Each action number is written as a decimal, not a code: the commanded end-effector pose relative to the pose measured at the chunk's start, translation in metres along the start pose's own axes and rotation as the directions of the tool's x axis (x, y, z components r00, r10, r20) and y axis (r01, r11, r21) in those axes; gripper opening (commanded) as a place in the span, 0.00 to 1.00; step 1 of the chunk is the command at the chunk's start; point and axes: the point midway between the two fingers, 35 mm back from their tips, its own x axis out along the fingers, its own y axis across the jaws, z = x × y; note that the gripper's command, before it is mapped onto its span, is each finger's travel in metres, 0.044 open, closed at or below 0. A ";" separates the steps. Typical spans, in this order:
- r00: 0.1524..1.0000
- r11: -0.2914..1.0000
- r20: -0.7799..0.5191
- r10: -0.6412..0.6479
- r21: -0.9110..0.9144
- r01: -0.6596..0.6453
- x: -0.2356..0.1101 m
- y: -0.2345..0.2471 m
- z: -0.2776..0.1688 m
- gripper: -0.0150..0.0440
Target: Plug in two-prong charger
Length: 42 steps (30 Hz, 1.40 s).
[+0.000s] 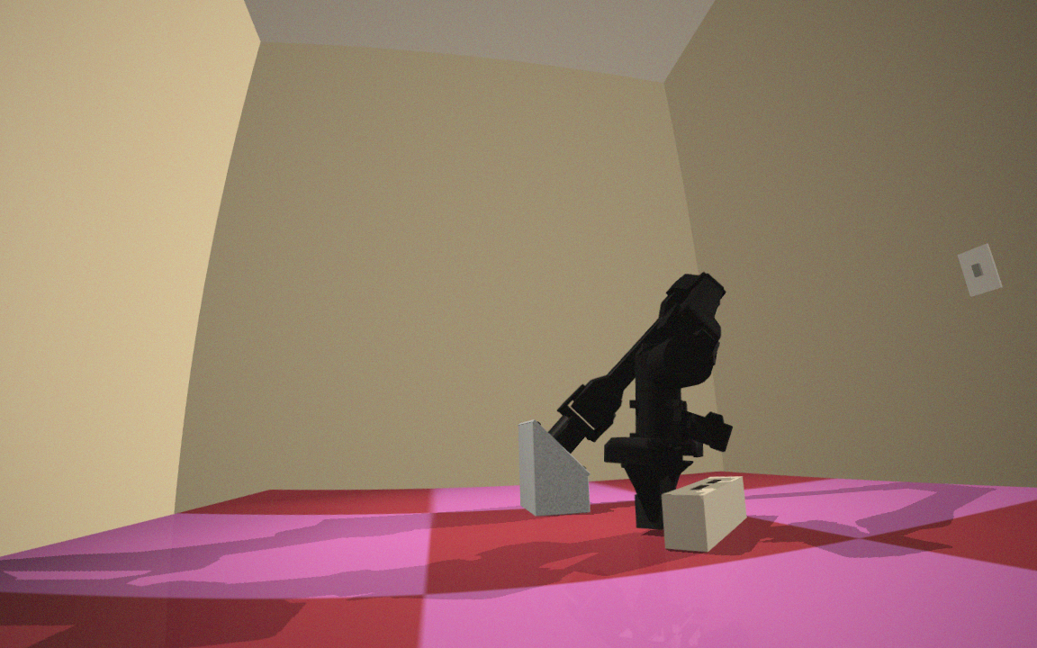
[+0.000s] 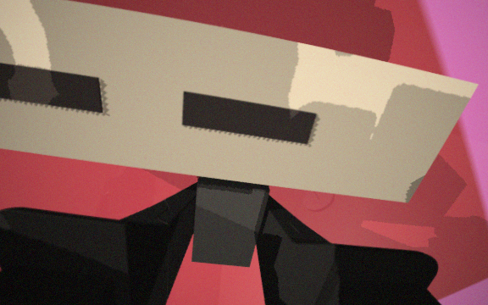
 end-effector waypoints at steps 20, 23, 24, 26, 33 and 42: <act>1.000 1.000 0.007 -0.001 0.001 0.001 -0.001 -0.001 0.008 0.25; 1.000 1.000 0.007 -0.001 0.000 0.001 -0.001 -0.001 0.009 0.25; 1.000 1.000 0.007 -0.001 0.000 0.001 -0.001 -0.001 0.010 0.25; 1.000 1.000 0.007 -0.001 0.000 0.001 -0.001 -0.001 0.011 0.25; 1.000 1.000 0.008 -0.001 0.000 0.001 -0.001 -0.001 0.013 0.25; 1.000 1.000 0.008 -0.001 0.000 0.001 -0.001 -0.001 0.017 0.25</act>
